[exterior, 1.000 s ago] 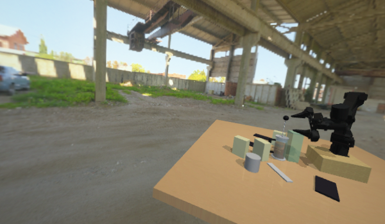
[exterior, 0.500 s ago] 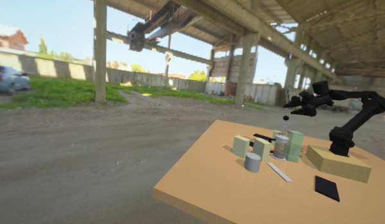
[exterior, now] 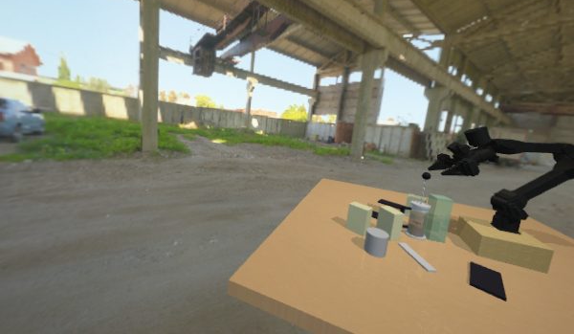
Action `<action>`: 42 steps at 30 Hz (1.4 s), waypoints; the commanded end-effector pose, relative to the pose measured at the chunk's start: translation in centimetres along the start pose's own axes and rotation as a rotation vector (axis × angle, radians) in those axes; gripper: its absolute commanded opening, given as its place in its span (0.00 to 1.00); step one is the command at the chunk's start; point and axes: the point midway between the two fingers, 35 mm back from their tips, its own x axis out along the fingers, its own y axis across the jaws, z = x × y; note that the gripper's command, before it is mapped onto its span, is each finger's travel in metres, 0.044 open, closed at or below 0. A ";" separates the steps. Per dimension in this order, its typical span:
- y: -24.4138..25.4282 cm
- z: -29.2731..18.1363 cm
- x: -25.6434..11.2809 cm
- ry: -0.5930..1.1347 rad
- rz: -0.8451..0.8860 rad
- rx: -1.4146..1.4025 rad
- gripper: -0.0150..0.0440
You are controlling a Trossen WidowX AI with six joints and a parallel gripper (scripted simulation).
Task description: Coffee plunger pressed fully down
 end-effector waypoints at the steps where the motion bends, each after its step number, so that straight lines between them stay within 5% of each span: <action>1: 0.1 -0.2 0.2 -0.019 0.005 0.003 1.00; 28: 0.1 -0.1 4.0 -0.021 0.004 0.004 1.00; 39: 0.1 -0.1 4.0 -0.021 0.004 0.004 0.51; 42: 0.1 -0.1 4.0 -0.021 0.004 0.004 0.48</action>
